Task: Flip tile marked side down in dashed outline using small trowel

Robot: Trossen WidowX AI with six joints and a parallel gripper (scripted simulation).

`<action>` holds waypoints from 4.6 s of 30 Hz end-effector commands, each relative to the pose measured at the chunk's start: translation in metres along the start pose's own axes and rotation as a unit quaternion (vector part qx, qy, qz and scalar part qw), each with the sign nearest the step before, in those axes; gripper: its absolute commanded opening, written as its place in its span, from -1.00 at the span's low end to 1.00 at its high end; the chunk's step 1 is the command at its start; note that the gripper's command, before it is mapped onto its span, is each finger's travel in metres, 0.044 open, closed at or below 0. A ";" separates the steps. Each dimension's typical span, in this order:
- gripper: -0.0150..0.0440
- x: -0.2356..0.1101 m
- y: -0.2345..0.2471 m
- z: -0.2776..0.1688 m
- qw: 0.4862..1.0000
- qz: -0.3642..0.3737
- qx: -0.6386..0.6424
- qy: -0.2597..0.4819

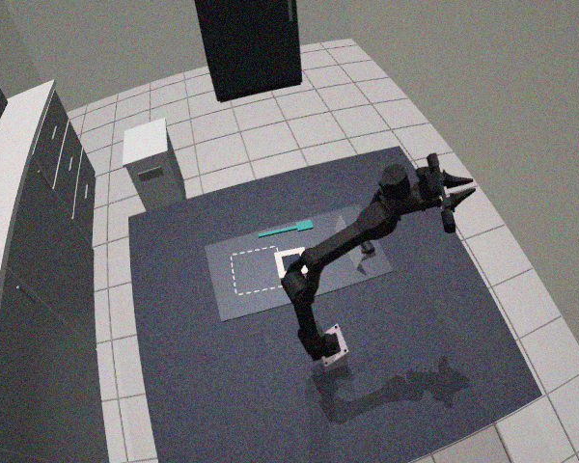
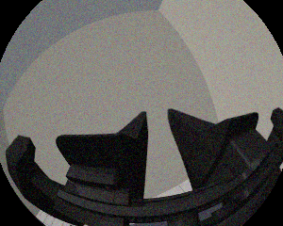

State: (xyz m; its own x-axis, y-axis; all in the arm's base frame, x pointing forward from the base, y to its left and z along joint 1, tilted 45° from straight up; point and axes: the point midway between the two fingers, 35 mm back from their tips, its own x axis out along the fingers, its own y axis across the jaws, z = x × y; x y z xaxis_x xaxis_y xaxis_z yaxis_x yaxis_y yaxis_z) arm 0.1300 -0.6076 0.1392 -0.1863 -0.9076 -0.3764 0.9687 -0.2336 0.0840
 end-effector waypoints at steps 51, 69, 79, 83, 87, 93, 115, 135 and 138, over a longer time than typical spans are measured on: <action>-0.15 -0.140 0.104 -0.362 0.607 0.401 -0.532 0.434; -0.15 -0.241 0.083 -0.440 0.362 0.541 -0.551 0.521; -0.15 -0.293 0.067 -0.465 0.244 0.600 -0.522 0.555; -0.15 -0.294 0.067 -0.465 0.242 0.601 -0.521 0.555; -0.15 -0.298 0.066 -0.465 0.242 0.601 -0.521 0.555; -0.15 -0.306 0.064 -0.466 0.242 0.601 -0.521 0.556; -0.15 -0.335 0.053 -0.467 0.241 0.602 -0.520 0.557; -0.15 -0.358 0.044 -0.456 0.241 0.602 -0.519 0.557; -0.15 -0.361 0.043 -0.455 0.241 0.602 -0.519 0.557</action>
State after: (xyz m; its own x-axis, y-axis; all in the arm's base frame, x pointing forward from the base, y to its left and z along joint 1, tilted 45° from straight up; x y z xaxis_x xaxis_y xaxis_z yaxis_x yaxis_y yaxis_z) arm 0.3135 -0.1377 -0.1459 -0.0709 0.6871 -0.7231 -0.1618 0.7074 0.6881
